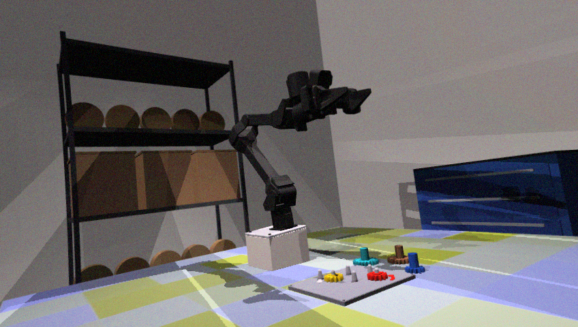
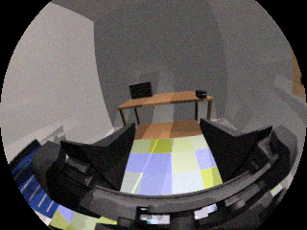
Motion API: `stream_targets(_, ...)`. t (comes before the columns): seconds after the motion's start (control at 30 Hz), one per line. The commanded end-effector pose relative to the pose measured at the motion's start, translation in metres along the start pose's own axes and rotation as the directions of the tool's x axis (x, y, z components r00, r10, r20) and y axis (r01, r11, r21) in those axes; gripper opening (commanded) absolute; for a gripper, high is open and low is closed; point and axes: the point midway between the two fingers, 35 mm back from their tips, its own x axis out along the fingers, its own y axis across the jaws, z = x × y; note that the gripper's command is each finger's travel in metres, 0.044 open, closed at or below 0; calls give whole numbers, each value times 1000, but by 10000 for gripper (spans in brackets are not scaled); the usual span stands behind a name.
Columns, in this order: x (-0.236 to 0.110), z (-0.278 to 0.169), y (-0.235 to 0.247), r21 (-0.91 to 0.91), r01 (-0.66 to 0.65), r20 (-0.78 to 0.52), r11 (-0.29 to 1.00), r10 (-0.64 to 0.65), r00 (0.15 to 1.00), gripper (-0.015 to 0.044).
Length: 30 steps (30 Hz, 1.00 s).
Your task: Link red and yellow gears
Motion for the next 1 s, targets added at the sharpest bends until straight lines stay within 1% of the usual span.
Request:
stream_targets(0.0, 2, -2, 1, 3, -3, -11, 1000, 3, 1000, 426)
stream_targets(0.03, 6, -9, 4, 12, -10, -43, 1000, 11, 999, 440)
stream_targets(0.13, 27, -48, 22, 63, -45, -229, 997, 58, 972, 440)
stream_targets(0.2, 38, -77, 36, 93, -58, -357, 994, 88, 930, 440)
stream_targets(0.27, 43, -108, 51, 115, -65, -479, 991, 113, 871, 440)
stream_targets(0.33, 44, -139, 65, 127, -67, -593, 990, 130, 795, 440)
stream_targets(0.43, 38, -184, 86, 128, -65, -743, 990, 139, 655, 440)
stream_targets(0.5, 30, -212, 99, 118, -62, -826, 991, 132, 548, 440)
stream_targets(0.57, 18, -241, 110, 99, -53, -900, 994, 112, 422, 440)
stream_targets(0.67, -6, -281, 125, 46, -46, -974, 998, 55, 220, 440)
stream_targets(0.73, -25, -305, 132, -4, -49, -996, 999, 1, 85, 440)
stream_targets(0.77, -33, -313, 134, -27, -53, -999, 998, -25, 31, 440)
stream_targets(0.83, -35, -319, 141, -44, -56, -999, 997, -44, -7, 440)
stream_targets(0.97, -36, -320, 141, -46, -56, -999, 997, -47, -12, 440)
